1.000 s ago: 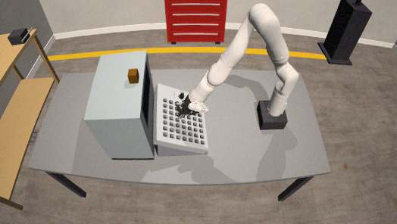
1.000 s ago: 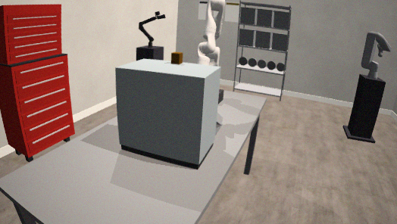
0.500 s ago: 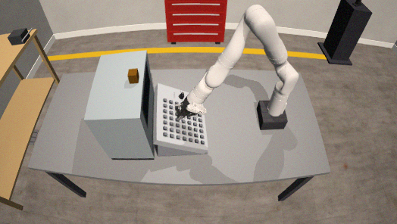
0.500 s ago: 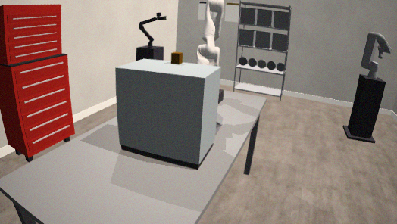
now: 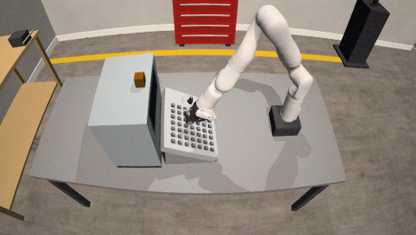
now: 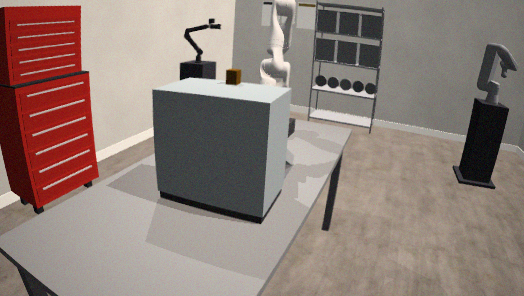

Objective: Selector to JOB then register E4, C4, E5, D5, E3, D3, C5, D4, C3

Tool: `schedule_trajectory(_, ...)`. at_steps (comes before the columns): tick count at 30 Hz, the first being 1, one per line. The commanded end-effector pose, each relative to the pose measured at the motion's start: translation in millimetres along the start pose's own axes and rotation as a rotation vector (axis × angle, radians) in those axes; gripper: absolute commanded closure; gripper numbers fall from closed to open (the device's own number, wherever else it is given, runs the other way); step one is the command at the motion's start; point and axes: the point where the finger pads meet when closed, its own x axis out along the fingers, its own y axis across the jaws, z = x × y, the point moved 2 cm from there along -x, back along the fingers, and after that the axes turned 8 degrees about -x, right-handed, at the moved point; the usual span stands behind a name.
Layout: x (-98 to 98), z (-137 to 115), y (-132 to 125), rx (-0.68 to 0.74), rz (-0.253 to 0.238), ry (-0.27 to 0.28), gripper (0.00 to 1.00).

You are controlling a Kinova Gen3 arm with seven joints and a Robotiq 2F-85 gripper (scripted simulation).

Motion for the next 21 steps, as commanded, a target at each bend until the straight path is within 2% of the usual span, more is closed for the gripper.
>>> schedule_trajectory(1,0.8,-0.3,3.3,0.004,0.007,0.000,0.90)
schedule_trajectory(21,5.5,0.2,3.8,0.005,0.008,-0.001,0.90)
